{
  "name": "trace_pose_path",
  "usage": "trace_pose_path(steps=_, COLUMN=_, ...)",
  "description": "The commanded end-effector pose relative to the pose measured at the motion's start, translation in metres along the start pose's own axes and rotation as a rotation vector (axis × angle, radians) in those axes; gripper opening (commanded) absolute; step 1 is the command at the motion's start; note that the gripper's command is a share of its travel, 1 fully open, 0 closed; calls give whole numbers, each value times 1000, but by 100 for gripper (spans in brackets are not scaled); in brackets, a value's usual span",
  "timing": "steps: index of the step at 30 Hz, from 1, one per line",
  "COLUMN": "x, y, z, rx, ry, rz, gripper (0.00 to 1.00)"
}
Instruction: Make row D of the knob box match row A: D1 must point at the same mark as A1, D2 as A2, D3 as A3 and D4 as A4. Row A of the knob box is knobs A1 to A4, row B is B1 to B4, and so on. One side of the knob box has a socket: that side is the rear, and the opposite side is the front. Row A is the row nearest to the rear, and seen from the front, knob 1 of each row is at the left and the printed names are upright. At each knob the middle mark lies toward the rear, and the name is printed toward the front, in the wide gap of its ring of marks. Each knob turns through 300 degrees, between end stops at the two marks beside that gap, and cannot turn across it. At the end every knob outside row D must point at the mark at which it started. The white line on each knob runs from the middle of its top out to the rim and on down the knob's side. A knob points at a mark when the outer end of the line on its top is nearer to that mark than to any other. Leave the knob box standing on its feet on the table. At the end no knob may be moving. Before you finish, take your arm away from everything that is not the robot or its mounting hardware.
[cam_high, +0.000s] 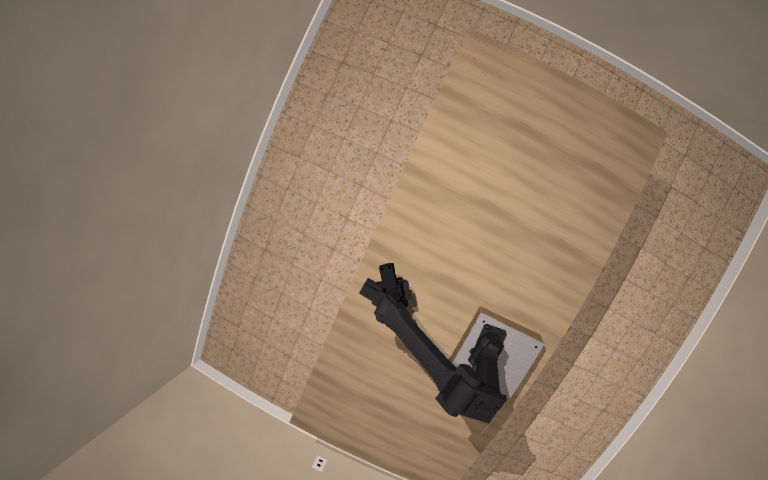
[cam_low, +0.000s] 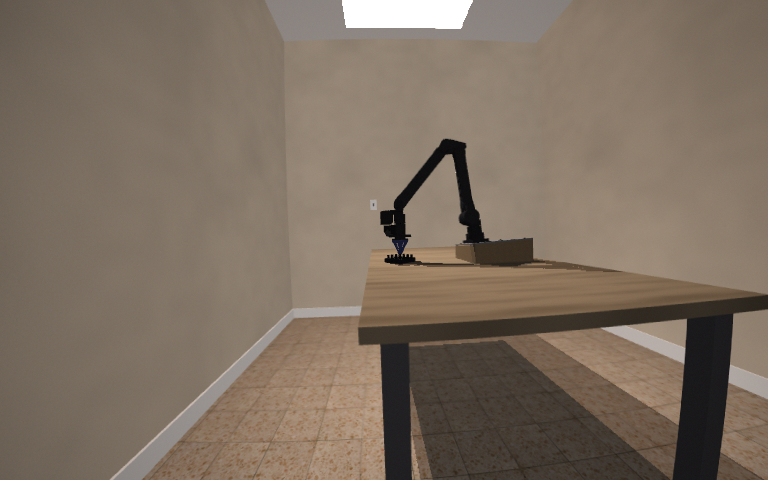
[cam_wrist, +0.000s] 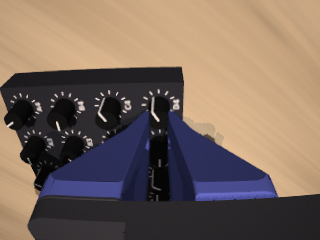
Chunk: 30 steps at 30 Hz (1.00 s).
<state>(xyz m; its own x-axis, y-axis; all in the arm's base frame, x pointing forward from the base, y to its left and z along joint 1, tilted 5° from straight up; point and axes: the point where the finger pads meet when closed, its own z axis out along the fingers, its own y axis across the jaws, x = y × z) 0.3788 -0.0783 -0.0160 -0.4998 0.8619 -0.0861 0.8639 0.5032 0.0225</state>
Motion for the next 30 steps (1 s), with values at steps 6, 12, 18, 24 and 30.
trace_pose_path(steps=6, x=2, y=-2, z=7, rx=2, ry=4, rz=4, gripper=9)
trace_pose_path(steps=12, x=2, y=-2, z=7, rx=2, ry=4, rz=-15, gripper=9)
trace_pose_path(steps=18, x=2, y=-2, z=7, rx=2, ry=4, rz=-27, gripper=9)
trace_pose_path(steps=24, x=2, y=-1, z=7, rx=2, ry=4, rz=-64, gripper=9)
trace_pose_path(steps=30, x=2, y=-1, z=7, rx=2, ry=4, rz=-127, gripper=9)
